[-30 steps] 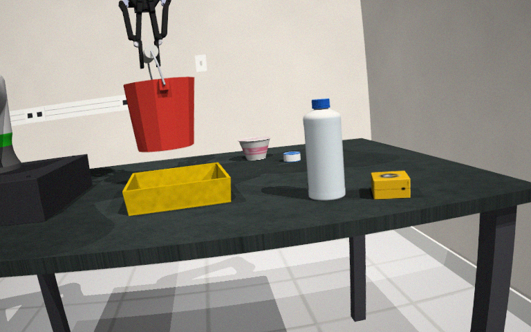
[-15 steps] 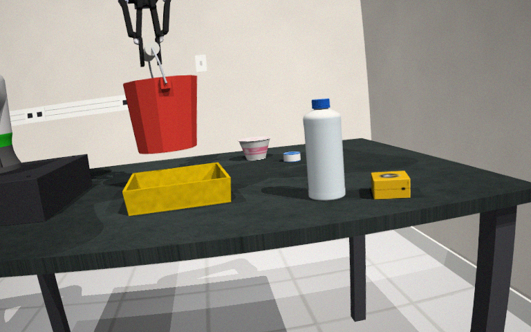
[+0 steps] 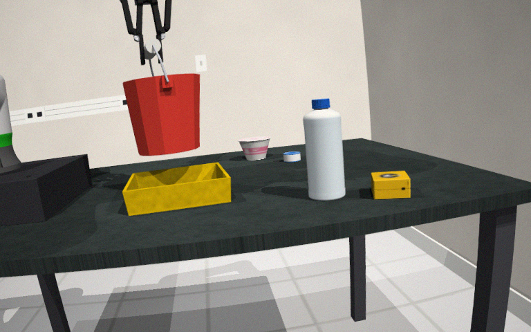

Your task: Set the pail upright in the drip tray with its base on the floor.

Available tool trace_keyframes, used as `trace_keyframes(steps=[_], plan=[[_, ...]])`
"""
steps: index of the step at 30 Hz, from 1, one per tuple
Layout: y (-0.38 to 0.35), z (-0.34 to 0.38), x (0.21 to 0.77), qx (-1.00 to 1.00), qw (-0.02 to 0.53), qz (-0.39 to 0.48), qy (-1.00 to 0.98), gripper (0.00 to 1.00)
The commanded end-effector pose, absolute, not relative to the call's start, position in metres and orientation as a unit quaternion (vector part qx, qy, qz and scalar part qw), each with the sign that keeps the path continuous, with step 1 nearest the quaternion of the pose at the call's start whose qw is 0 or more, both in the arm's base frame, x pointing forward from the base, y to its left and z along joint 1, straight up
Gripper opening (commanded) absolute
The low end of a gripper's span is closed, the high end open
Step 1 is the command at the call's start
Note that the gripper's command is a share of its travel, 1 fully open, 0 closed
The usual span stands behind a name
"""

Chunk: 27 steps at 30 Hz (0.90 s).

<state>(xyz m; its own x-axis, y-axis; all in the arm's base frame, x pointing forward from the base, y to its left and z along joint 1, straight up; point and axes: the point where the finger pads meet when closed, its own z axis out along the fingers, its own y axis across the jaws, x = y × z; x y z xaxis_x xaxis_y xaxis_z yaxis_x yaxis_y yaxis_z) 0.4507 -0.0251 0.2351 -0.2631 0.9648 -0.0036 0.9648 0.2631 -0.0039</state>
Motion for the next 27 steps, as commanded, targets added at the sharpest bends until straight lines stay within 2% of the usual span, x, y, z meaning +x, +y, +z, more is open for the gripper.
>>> trace_keyframes(steps=[1,27], plan=[[-0.03,0.236,0.452,0.607,0.001,-0.002,0.795,0.1],[-0.085,0.236,0.464,0.607,0.001,-0.002,0.795,0.1]])
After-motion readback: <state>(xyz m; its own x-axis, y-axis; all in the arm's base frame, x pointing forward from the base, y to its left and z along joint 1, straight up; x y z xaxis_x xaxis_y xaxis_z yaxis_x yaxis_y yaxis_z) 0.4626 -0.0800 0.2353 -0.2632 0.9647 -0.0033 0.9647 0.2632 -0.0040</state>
